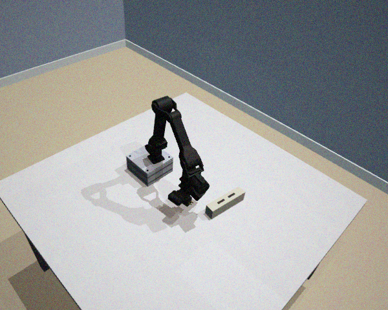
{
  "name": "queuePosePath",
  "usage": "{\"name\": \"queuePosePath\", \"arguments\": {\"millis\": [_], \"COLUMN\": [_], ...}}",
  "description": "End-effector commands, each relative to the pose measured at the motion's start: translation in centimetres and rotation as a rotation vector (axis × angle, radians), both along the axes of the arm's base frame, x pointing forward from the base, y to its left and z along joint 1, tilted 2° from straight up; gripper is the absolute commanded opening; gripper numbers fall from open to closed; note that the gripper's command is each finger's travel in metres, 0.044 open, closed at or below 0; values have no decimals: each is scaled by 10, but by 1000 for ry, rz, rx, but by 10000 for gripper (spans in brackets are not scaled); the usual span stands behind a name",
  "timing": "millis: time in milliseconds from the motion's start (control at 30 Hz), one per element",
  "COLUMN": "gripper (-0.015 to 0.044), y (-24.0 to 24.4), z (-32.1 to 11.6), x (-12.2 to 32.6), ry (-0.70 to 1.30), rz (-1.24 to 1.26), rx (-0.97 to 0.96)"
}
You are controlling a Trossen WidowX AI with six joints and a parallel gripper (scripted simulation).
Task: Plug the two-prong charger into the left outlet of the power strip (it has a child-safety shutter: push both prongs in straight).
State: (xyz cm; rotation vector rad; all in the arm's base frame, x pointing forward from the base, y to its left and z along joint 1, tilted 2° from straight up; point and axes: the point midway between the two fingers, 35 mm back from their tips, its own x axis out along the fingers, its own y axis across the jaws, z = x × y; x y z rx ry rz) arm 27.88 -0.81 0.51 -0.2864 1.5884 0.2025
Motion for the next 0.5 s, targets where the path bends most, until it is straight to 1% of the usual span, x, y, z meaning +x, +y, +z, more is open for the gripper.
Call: {"name": "queuePosePath", "arguments": {"millis": [0, 467], "gripper": [0, 0], "y": [9, 40], "z": [-2, -8], "x": [3, 6], "ry": [-4, -7], "rz": [-14, -55], "rx": [4, 10]}}
